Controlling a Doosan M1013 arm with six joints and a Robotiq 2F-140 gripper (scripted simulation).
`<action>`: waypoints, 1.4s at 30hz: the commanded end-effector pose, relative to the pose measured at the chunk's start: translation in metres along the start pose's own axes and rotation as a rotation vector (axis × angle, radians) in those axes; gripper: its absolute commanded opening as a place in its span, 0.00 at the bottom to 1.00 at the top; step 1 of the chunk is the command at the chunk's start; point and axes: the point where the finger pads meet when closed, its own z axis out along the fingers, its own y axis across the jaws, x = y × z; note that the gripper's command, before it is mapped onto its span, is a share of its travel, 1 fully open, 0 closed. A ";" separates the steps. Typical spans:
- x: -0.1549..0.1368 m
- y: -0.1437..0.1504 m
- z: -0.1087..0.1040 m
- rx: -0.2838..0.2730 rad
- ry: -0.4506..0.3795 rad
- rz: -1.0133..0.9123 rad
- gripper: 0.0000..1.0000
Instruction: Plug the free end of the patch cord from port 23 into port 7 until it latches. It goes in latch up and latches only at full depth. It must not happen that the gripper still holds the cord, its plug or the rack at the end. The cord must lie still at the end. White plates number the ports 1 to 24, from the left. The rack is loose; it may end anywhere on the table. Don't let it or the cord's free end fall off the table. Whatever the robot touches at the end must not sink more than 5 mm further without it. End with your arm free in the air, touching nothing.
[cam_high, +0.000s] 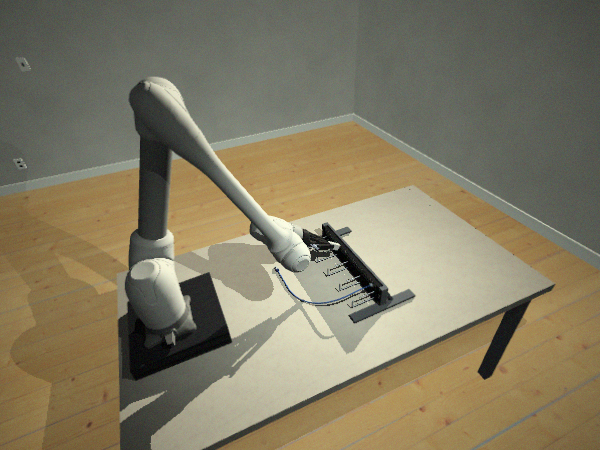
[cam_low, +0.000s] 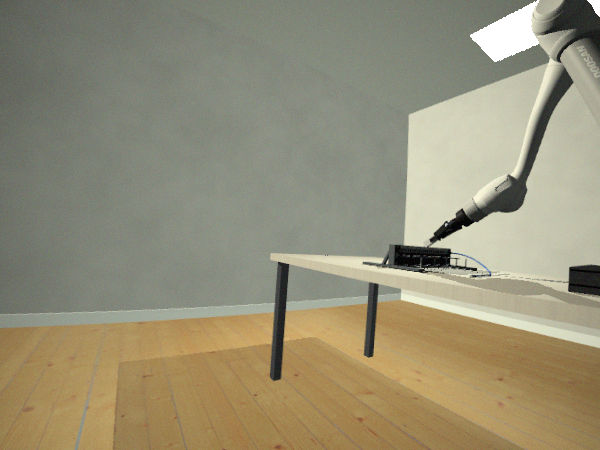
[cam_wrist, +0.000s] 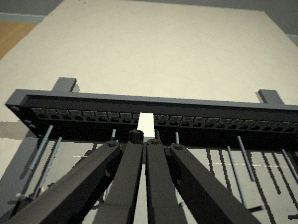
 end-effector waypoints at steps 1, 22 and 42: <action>0.000 0.000 0.000 0.000 0.000 0.000 0.00; 0.000 0.000 -0.009 0.000 0.000 0.000 0.00; 0.000 0.000 -0.133 0.000 0.000 0.000 0.00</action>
